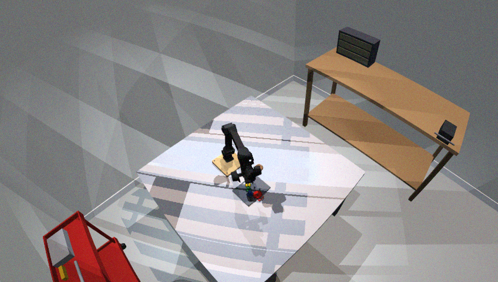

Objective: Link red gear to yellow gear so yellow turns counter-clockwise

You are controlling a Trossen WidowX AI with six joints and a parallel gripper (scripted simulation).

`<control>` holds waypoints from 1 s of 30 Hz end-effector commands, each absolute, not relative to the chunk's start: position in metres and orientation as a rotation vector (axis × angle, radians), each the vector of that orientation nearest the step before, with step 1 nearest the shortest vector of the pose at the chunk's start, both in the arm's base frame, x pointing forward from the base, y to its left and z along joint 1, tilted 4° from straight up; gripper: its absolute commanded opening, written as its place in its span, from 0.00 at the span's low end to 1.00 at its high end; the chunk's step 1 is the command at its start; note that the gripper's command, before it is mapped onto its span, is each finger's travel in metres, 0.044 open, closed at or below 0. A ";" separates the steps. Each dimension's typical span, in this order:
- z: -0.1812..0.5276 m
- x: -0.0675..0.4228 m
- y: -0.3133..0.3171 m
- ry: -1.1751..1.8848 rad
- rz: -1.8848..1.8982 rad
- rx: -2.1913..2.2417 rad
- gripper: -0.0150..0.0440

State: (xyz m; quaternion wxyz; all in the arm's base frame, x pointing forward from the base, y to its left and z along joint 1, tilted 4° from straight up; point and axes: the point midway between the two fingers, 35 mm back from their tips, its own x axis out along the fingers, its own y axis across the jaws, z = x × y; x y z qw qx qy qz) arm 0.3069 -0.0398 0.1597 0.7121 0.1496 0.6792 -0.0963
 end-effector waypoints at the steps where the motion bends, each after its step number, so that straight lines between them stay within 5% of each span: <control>1: 0.160 0.307 -0.040 1.508 -0.211 0.330 1.00; 5: 0.161 0.307 -0.030 1.509 -0.211 0.329 1.00; 14: 0.183 0.290 0.097 1.514 -0.210 0.331 1.00; 30: 0.217 0.158 0.251 1.526 -0.191 0.352 1.00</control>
